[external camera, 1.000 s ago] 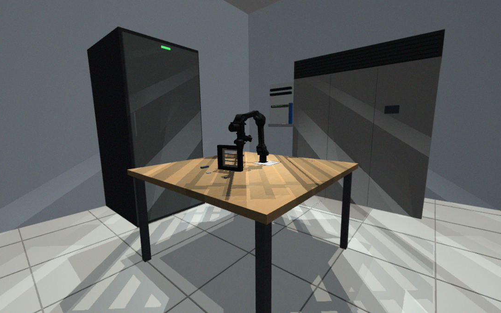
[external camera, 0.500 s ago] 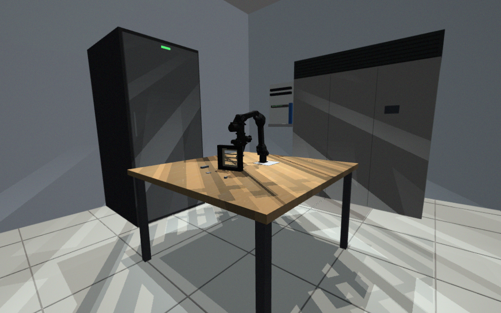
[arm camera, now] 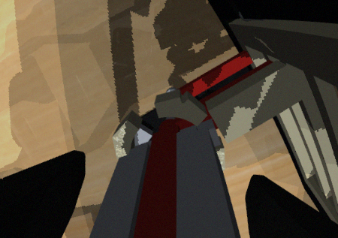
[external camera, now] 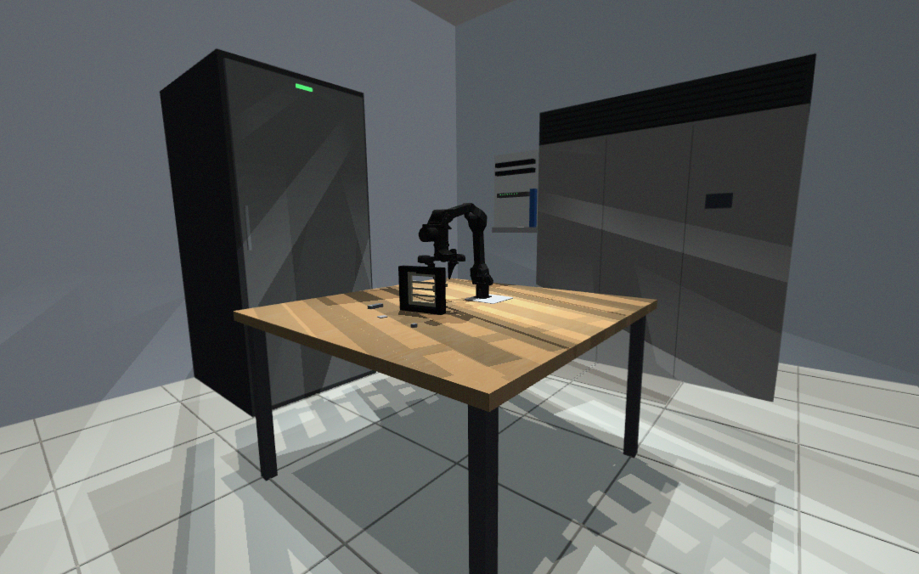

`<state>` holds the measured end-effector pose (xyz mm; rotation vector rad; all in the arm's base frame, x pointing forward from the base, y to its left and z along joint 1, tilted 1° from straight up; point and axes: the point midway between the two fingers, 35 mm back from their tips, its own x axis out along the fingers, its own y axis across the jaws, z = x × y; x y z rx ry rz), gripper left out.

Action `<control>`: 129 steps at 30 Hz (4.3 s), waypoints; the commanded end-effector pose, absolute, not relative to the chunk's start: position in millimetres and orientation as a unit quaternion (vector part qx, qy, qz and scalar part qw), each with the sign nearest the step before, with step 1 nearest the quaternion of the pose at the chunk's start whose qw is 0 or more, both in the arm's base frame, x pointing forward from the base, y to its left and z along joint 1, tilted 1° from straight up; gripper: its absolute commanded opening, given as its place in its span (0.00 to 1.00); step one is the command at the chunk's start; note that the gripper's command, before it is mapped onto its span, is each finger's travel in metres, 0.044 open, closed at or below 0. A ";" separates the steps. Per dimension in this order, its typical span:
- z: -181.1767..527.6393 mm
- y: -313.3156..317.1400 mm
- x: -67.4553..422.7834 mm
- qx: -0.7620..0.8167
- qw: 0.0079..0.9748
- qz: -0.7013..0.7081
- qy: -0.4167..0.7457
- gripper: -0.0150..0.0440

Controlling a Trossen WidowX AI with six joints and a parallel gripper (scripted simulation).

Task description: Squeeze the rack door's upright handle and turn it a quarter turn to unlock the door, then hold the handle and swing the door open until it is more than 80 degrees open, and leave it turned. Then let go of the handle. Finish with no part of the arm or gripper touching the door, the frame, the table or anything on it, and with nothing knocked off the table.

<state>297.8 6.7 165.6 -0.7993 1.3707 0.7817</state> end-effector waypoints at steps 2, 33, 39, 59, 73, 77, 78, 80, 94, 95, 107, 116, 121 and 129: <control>165.2 6.2 297.9 -0.280 0.667 0.274 0.633 0.74; 165.2 6.1 297.9 0.262 0.675 -0.243 0.646 0.74; 165.2 6.1 297.9 0.359 0.628 -0.336 0.603 0.74; 165.2 6.1 297.9 0.521 0.502 -0.492 0.484 0.61; 165.2 6.1 297.9 0.521 0.502 -0.492 0.484 0.32; 165.2 6.1 297.9 0.521 0.502 -0.492 0.484 0.28; 165.2 6.1 297.9 0.521 0.502 -0.492 0.484 0.28; 165.2 6.1 297.8 0.520 0.503 -0.491 0.485 0.28; 164.7 -0.3 289.2 0.448 0.568 -0.422 0.546 0.28; 164.7 -0.9 288.4 0.443 0.572 -0.417 0.550 0.28; 164.0 -11.4 277.0 0.378 0.616 -0.356 0.592 0.28; 163.3 -22.5 267.0 0.331 0.642 -0.312 0.617 0.28; 162.9 -29.4 261.8 0.307 0.654 -0.289 0.628 0.28; 162.4 -41.2 254.3 0.269 0.670 -0.254 0.643 0.28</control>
